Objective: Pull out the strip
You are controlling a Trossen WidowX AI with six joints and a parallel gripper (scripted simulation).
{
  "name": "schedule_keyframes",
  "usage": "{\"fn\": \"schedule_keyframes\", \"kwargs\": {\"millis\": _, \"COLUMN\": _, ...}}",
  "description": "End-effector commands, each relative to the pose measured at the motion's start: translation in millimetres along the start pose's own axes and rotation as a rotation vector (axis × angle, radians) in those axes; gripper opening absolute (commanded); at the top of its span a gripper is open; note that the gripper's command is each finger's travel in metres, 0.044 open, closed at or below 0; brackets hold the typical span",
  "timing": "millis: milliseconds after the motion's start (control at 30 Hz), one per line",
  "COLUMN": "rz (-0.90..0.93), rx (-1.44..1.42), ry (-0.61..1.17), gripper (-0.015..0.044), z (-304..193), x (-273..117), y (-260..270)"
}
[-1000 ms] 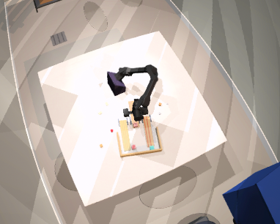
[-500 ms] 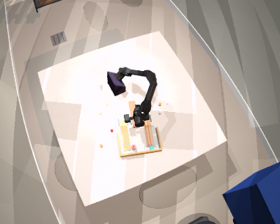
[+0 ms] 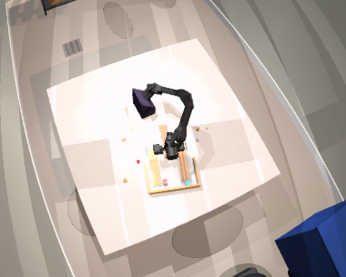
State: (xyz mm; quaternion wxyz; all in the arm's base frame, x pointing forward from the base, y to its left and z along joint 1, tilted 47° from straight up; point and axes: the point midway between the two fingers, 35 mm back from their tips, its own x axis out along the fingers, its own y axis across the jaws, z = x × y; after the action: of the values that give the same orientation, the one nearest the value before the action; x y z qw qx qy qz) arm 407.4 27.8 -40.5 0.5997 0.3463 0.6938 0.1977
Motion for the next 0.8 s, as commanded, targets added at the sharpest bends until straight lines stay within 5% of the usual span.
{"fn": "schedule_keyframes", "kwargs": {"millis": 0, "rz": 0.001, "rx": 0.004, "ry": 0.001, "gripper": 0.0250, "z": 0.1, "x": 7.7, "y": 0.3}}
{"fn": "schedule_keyframes", "kwargs": {"millis": 767, "rz": 0.003, "rx": 0.004, "ry": 0.002, "gripper": 0.0250, "z": -1.5, "x": 42.7, "y": 1.1}}
